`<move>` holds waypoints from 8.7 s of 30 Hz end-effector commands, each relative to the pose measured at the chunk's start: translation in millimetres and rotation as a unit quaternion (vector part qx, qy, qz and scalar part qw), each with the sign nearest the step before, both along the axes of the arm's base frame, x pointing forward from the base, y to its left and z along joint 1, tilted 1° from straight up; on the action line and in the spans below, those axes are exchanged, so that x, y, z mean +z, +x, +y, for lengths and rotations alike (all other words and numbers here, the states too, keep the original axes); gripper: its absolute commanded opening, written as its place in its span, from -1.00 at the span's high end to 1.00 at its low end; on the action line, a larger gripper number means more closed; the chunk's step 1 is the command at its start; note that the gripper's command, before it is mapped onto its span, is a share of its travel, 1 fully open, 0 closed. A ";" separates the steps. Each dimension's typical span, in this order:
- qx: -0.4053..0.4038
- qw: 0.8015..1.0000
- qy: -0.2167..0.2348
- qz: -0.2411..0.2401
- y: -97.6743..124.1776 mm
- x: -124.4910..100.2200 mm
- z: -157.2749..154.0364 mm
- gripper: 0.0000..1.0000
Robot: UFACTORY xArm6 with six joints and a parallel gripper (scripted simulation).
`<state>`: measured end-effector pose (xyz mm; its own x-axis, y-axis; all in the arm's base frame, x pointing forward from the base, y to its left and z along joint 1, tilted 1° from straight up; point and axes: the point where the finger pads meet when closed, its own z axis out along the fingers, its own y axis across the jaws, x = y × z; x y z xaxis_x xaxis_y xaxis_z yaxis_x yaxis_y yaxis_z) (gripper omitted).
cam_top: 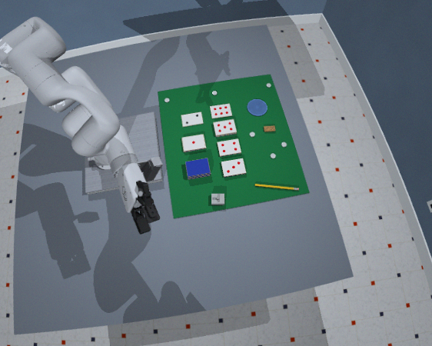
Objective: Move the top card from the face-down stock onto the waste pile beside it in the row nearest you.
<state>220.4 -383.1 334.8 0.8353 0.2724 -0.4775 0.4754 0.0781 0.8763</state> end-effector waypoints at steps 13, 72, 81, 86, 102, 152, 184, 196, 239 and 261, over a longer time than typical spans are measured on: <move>0.000 1.000 -0.001 -0.001 0.2 1.9 -0.4 -1.00; 0.645 0.403 0.081 0.644 151.9 -240.9 249.9 -1.00; 0.676 0.267 0.071 0.683 135.0 -256.2 267.8 -1.00; 0.676 0.267 0.071 0.683 135.0 -256.2 267.9 -1.00; 0.659 0.307 0.112 0.678 135.0 -256.2 267.8 -1.00; 0.093 0.714 0.655 0.228 136.2 -255.8 266.5 -1.00; -0.274 0.678 0.679 -0.064 136.2 -268.7 266.7 -0.73; -0.274 0.678 0.679 -0.064 136.1 -290.1 267.0 -0.73; -0.274 0.678 0.679 -0.064 136.0 -309.8 267.3 -0.46; -0.274 0.678 0.679 -0.064 136.0 -309.8 267.3 -0.73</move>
